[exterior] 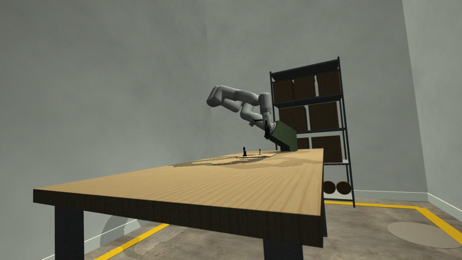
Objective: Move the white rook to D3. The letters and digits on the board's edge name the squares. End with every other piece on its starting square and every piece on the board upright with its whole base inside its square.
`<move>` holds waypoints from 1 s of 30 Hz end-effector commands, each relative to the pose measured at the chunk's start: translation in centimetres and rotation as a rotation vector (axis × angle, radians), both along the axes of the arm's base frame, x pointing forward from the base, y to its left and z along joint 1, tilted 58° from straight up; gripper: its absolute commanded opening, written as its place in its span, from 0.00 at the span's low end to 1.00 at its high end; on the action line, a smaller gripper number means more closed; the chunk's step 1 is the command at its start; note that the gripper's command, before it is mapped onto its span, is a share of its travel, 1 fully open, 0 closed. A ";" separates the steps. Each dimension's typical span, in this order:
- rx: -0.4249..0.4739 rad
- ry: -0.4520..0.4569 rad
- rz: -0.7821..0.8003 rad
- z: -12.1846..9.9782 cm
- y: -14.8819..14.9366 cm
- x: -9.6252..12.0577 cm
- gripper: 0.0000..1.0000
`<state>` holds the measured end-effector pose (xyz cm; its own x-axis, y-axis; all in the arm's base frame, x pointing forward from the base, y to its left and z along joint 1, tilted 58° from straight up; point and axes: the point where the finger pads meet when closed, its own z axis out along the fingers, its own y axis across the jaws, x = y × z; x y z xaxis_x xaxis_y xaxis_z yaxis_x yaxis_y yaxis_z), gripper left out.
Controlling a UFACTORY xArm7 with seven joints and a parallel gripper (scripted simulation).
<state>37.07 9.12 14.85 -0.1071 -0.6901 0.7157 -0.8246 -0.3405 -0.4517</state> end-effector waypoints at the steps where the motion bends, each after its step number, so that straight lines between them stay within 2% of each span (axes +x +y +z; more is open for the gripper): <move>1: 0.033 -0.036 -0.022 3.4 -0.8 1.9 0.00; 2: 0.049 -0.054 -0.037 5.3 -1.6 2.7 0.00; 3: 0.049 -0.054 -0.037 5.3 -1.6 2.7 0.00; 4: 0.062 -0.070 -0.052 6.9 -2.4 3.5 0.00; 5: 0.062 -0.070 -0.052 6.9 -2.4 3.5 0.00; 7: 0.077 -0.087 -0.068 8.7 -3.4 4.1 0.00; 30: 0.078 -0.088 -0.069 8.2 -4.1 4.8 0.00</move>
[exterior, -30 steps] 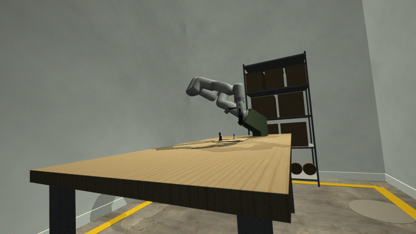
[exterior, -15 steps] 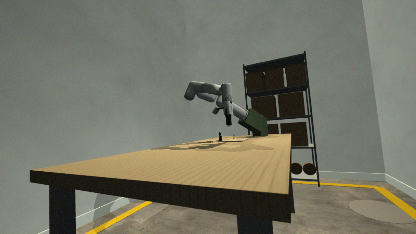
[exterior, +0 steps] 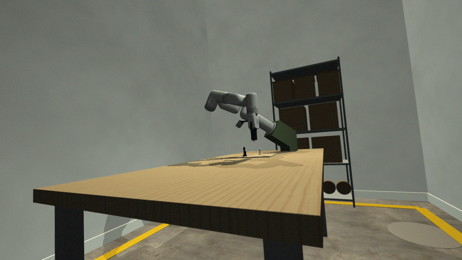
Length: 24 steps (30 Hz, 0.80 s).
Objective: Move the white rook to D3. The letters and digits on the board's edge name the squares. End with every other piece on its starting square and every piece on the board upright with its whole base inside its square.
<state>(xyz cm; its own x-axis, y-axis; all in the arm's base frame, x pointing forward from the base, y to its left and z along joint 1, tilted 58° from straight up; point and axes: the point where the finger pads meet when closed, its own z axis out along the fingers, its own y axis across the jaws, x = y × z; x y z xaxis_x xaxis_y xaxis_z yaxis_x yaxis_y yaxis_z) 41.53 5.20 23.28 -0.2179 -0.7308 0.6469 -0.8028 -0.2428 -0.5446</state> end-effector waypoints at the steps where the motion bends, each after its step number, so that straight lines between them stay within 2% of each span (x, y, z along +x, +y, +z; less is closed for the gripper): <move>1: 0.001 -0.002 0.003 -0.4 -0.4 0.5 0.00; 13: 0.001 -0.002 0.003 -3.3 -3.8 3.6 0.00; 24: 0.001 -0.002 0.003 -4.7 -5.4 5.0 0.00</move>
